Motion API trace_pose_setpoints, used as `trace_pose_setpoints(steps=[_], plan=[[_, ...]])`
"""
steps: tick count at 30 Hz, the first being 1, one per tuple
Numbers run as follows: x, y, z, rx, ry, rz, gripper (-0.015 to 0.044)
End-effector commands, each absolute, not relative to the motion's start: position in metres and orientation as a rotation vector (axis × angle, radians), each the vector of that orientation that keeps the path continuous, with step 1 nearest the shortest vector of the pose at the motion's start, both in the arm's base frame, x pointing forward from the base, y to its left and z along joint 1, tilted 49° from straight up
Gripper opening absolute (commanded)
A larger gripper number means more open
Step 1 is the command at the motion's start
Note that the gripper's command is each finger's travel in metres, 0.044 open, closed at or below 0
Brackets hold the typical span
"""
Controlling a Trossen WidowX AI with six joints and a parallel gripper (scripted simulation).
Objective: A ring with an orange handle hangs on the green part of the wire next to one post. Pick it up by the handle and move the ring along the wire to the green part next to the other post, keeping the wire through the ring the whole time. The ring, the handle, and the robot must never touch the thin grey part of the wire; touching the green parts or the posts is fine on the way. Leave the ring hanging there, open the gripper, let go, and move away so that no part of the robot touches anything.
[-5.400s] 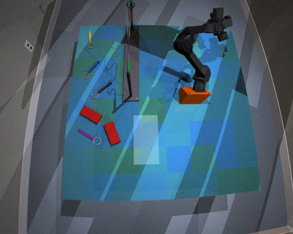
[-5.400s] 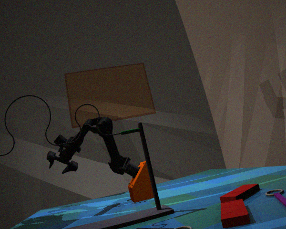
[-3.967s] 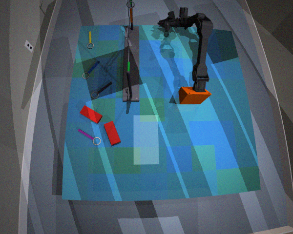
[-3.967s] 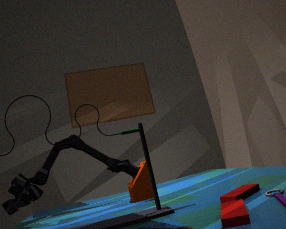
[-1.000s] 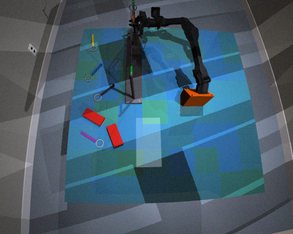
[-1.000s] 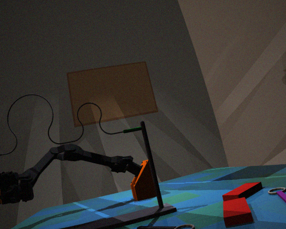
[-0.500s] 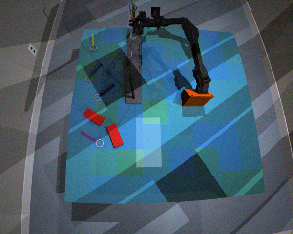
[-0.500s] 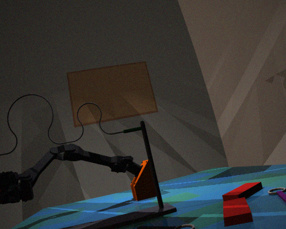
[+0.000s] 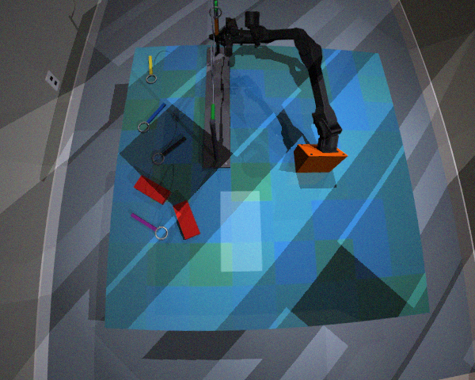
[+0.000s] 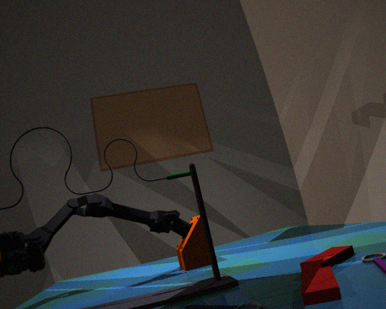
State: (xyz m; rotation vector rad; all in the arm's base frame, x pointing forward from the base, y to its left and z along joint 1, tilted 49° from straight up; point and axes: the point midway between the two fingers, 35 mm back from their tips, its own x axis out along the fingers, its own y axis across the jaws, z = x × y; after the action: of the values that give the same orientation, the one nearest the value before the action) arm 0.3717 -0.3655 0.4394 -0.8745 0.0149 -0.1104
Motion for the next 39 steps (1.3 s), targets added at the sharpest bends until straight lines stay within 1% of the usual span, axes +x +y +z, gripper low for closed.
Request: trace_pose_setpoints(steps=[1,8,39], plan=[[0.372,-0.365,0.439,-0.875,0.015,-0.11,-0.015],[0.373,-0.355,0.449,-0.883,0.017,-0.105,-0.015],[0.371,-0.354,0.448,-0.882,0.03,-0.111,-0.015]])
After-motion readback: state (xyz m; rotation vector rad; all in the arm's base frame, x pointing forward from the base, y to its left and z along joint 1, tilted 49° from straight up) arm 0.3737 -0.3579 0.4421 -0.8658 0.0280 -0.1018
